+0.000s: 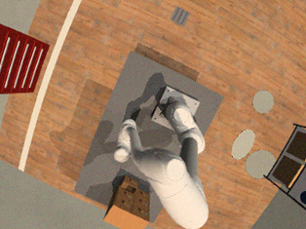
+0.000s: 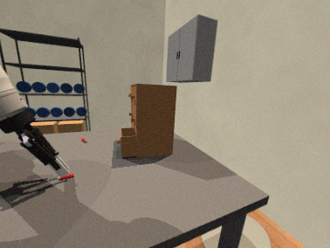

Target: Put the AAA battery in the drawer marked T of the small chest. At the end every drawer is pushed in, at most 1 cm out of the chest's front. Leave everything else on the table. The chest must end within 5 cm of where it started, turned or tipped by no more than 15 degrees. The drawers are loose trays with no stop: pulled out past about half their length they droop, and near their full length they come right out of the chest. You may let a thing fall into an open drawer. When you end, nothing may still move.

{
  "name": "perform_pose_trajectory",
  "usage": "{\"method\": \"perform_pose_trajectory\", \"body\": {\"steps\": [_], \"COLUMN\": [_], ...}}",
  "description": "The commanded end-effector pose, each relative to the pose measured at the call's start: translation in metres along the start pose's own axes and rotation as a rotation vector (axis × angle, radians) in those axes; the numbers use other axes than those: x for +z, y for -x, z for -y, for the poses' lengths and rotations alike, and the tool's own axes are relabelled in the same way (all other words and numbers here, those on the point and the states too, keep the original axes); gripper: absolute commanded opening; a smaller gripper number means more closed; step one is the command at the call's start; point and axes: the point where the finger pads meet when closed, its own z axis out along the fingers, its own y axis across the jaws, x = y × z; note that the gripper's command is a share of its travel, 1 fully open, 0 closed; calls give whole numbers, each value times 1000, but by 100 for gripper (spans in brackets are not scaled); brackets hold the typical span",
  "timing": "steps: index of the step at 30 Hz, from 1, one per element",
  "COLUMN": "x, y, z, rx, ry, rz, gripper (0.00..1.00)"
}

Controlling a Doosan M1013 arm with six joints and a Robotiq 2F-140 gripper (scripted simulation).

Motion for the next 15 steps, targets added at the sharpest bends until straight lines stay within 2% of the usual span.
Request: {"method": "perform_pose_trajectory", "body": {"steps": [1,15], "x": [-1,11], "y": [-3,-9], "z": [-1,-1], "rx": [63,65], "ry": [-4,-4], "rz": [-272,-280], "gripper": [15,15]}}
